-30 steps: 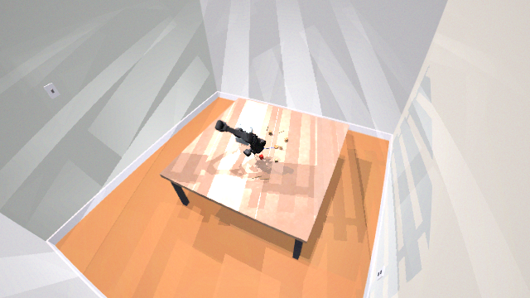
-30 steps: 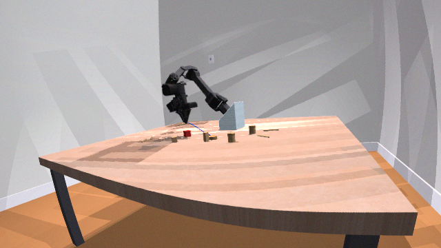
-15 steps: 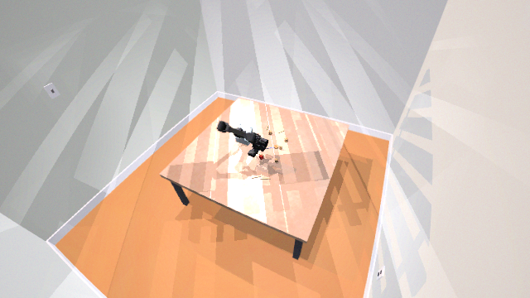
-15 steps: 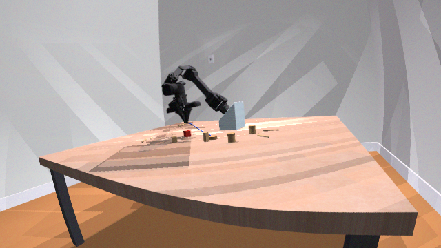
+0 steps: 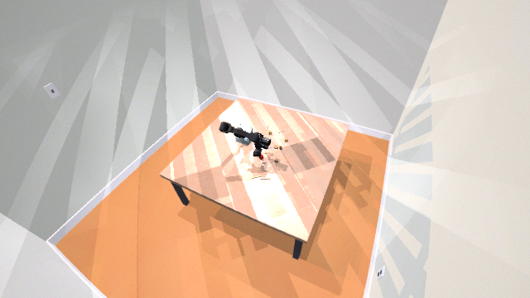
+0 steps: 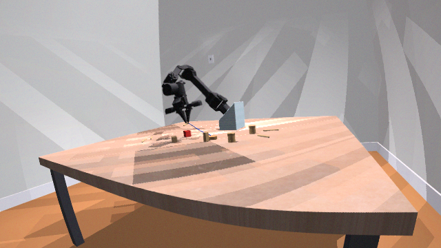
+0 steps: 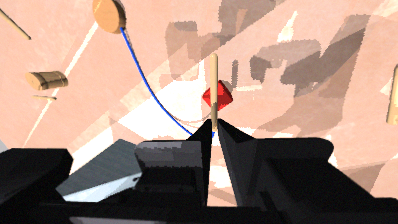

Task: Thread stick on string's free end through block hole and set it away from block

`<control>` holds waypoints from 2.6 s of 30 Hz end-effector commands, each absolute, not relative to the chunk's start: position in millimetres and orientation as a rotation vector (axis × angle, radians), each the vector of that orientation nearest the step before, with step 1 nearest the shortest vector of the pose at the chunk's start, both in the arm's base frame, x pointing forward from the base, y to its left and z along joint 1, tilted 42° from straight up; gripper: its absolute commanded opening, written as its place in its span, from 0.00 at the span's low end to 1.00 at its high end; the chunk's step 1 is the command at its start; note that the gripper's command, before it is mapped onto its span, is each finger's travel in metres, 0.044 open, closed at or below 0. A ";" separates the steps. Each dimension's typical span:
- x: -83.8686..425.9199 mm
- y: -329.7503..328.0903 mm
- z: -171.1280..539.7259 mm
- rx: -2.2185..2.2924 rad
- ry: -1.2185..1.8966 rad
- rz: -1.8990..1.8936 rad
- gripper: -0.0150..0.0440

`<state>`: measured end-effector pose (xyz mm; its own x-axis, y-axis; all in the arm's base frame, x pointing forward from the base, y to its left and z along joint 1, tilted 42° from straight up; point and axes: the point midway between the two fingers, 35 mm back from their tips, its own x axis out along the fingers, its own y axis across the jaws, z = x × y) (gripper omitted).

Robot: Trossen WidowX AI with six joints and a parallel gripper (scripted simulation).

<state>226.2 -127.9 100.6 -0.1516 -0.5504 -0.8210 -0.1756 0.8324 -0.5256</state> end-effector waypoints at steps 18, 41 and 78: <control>243.7 -113.8 86.2 -0.845 1.828 0.055 0.25; 260.8 -97.6 69.4 -1.161 1.866 0.578 0.25; 282.8 -68.3 37.9 -1.586 1.680 1.494 0.25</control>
<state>282.0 -71.2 41.1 -0.2762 -0.4777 -0.8340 -0.9075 -0.1562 0.3900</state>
